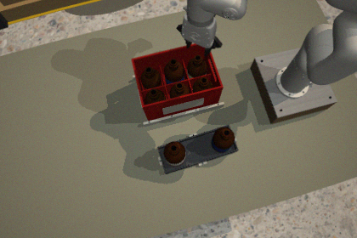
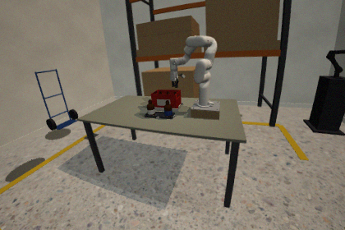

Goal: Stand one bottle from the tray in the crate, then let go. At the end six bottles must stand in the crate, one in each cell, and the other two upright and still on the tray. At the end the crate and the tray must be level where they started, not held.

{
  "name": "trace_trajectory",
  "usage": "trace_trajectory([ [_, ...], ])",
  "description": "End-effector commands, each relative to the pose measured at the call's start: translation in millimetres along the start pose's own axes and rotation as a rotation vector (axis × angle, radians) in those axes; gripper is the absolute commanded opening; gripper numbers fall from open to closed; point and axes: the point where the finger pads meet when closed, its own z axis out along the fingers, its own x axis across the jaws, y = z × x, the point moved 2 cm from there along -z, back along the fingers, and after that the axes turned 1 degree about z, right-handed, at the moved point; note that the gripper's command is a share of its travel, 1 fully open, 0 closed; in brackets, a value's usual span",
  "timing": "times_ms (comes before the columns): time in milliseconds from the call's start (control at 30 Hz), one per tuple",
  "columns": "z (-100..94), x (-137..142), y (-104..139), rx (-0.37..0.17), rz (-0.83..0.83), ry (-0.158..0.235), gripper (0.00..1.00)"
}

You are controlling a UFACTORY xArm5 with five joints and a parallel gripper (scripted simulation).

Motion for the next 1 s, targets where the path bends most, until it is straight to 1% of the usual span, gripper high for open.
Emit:
trace_trajectory([
  [0,-6.5,-0.8,0.3,-0.001,0.000,-0.003,0.65],
  [433,-10.4,-0.8,0.3,-0.001,0.000,-0.003,0.65],
  [467,-10.4,-0.8,0.3,-0.001,0.000,-0.003,0.00],
  [967,-10.4,-0.8,0.3,-0.001,0.000,-0.003,0.00],
])
